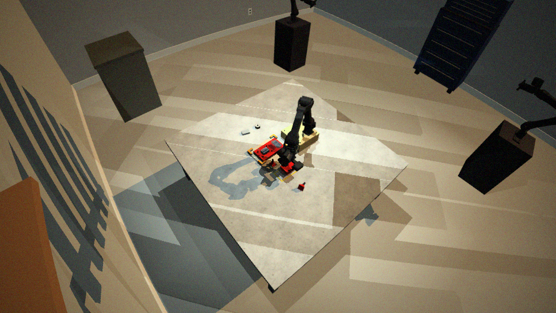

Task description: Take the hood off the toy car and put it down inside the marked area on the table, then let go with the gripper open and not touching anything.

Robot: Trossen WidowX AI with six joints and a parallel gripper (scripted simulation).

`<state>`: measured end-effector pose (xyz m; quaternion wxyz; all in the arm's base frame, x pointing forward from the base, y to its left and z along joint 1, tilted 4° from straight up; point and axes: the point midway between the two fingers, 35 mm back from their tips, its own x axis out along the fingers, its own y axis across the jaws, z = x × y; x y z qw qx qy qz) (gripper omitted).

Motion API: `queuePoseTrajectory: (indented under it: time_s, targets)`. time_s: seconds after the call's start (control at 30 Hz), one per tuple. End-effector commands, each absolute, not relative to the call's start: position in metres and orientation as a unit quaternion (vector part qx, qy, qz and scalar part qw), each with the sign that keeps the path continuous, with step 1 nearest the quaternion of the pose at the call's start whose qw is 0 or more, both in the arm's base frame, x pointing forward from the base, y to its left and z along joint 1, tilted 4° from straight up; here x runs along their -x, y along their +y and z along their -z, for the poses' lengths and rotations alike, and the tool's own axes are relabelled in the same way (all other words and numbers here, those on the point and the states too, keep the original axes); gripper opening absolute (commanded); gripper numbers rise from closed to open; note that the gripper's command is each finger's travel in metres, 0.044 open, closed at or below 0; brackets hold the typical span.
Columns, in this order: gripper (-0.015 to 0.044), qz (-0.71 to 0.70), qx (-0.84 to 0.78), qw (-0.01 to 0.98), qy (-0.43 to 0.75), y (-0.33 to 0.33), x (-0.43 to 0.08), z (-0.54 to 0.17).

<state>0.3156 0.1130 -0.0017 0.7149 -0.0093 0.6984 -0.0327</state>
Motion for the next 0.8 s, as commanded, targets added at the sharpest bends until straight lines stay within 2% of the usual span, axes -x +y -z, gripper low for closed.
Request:
queuePoseTrajectory:
  time_s: [0.0, 0.77]
  targets:
    - [0.0, 0.03, 0.01, 0.713, 0.7, 0.113, -0.314, 0.006]
    - [0.0, 0.03, 0.01, 0.713, 0.7, 0.112, -0.314, 0.017]
